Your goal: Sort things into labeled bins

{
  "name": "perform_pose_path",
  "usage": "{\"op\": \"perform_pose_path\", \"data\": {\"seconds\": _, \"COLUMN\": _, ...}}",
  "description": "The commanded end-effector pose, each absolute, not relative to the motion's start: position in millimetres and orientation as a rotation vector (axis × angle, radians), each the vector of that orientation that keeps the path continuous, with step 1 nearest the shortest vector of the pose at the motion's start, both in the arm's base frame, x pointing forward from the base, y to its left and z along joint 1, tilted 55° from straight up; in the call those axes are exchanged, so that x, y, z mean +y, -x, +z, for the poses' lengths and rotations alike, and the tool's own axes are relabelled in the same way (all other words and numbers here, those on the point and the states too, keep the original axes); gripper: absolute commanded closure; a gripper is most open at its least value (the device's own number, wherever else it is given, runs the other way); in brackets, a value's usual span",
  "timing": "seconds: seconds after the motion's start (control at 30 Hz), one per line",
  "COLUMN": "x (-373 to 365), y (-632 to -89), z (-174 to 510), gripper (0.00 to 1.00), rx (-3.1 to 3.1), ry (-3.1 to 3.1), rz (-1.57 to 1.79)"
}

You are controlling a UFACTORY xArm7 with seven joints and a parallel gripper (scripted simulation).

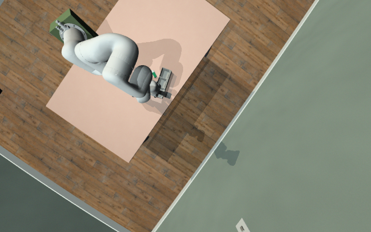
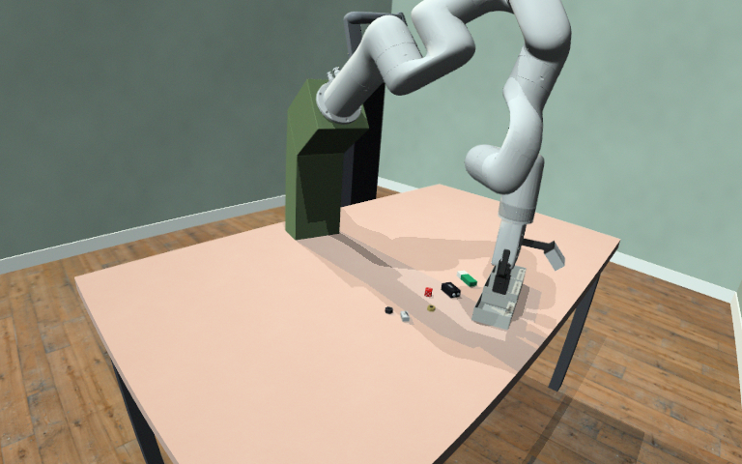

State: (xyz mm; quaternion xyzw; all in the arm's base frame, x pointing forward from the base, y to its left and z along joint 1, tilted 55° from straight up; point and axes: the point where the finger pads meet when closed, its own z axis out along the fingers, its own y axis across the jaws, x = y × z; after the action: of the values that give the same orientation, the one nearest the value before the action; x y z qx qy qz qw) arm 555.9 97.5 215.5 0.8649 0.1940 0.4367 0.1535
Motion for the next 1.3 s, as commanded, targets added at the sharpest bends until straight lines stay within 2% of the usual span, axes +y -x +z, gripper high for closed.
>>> {"op": "perform_pose_path", "data": {"seconds": 0.0, "x": 97.5, "y": -562.3, "z": 212.2, "gripper": 0.93, "rx": 0.558, "ry": -2.478, "rz": 1.257}}
{"op": "perform_pose_path", "data": {"seconds": 0.6, "x": 93.5, "y": -597.2, "z": 188.0, "gripper": 0.93, "rx": 0.557, "ry": -2.479, "rz": 1.257}}
{"op": "perform_pose_path", "data": {"seconds": 1.27, "x": 93.4, "y": -597.8, "z": 187.6, "gripper": 0.93, "rx": 0.557, "ry": -2.479, "rz": 1.257}}
